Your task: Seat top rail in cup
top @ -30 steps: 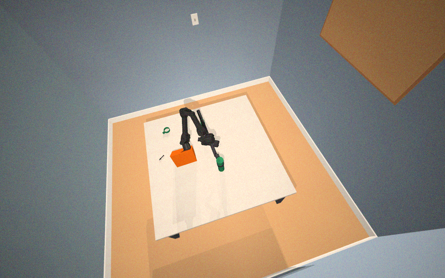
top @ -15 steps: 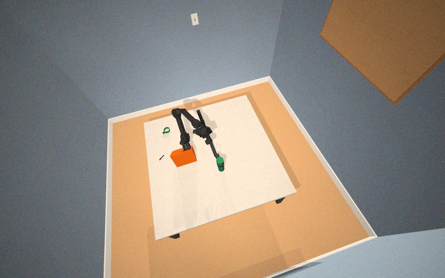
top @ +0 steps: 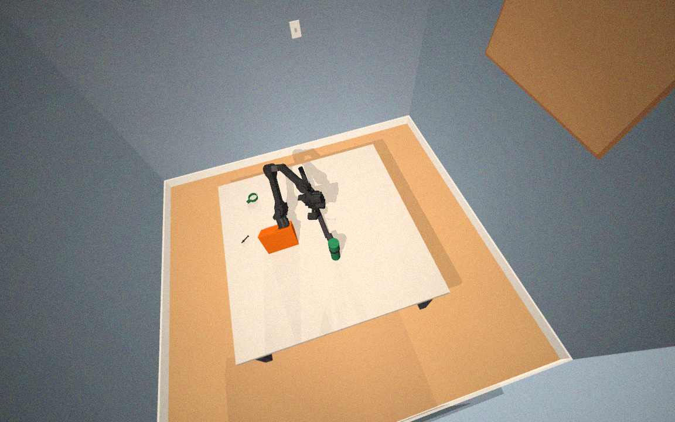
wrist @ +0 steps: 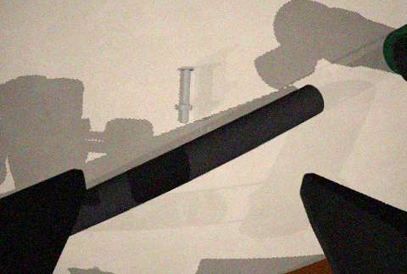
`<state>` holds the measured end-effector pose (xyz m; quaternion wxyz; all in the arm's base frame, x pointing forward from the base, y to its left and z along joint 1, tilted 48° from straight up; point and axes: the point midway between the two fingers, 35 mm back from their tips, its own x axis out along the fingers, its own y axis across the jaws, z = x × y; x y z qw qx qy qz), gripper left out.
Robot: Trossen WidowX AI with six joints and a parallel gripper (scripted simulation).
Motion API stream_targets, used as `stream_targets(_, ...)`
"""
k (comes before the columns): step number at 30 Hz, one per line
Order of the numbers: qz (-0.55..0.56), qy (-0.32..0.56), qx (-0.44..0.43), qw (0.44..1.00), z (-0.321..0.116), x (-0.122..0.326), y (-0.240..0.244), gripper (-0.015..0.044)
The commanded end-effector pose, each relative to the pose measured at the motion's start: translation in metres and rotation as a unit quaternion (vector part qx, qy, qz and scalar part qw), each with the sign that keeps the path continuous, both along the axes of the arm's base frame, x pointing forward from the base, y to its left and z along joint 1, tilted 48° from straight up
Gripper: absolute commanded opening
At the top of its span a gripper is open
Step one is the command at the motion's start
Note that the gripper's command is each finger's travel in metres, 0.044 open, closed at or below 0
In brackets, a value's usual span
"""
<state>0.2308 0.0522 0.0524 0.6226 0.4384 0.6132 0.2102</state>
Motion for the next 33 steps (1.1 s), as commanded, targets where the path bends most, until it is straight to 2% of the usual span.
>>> stream_targets(1, -0.089, 0.243, -0.003, 0.966, -0.017, -0.003, 0.023, 0.044)
stream_targets(6, -0.184, 0.432, -0.034, 0.882, -0.03, -0.007, 0.043, 0.044)
stream_targets(8, -0.211, 0.475, -0.047, 0.853, -0.033, -0.008, 0.049, 0.044)
stream_targets(25, -0.214, 0.48, -0.048, 0.849, -0.033, -0.008, 0.049, 0.044)
stream_targets(33, -0.214, 0.48, -0.047, 0.849, -0.057, -0.014, 0.075, 0.044)
